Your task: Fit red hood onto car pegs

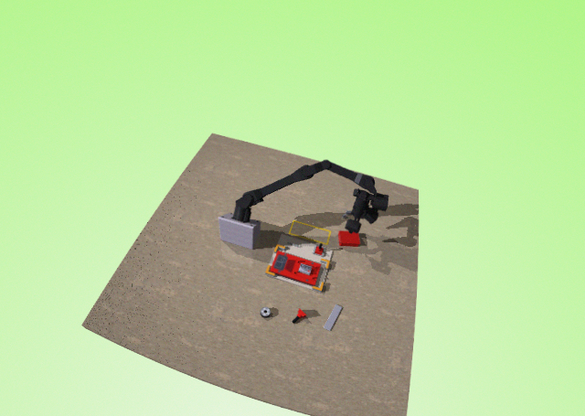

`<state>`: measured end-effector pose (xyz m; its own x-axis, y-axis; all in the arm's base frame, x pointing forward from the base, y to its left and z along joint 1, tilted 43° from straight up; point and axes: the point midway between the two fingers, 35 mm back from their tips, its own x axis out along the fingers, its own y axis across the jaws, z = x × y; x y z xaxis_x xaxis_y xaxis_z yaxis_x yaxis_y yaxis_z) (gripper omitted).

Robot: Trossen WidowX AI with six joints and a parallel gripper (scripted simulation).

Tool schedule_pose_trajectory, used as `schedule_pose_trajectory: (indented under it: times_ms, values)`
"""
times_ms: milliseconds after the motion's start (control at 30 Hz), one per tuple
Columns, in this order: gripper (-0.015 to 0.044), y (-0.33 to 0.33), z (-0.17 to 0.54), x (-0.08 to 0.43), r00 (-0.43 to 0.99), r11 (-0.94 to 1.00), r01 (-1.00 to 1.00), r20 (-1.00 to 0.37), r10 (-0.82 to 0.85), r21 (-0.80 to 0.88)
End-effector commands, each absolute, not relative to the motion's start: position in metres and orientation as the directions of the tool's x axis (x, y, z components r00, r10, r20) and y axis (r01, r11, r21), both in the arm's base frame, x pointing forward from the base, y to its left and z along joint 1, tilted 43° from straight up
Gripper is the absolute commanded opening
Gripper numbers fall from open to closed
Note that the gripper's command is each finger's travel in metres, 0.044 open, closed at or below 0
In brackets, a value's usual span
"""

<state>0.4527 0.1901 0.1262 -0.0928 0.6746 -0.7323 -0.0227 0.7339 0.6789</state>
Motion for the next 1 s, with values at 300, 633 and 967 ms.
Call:
schedule_pose_trajectory:
  times_ms: [300,633,967]
  values:
    - [0.044,0.2108,0.105,0.4567,-0.118,0.664,-0.342,-0.732,0.672,0.665]
    - [0.044,0.2145,0.101,0.4564,-0.118,0.662,-0.35,-0.732,0.671,0.663]
    - [0.044,0.2192,0.0954,0.4561,-0.119,0.658,-0.36,-0.732,0.671,0.661]
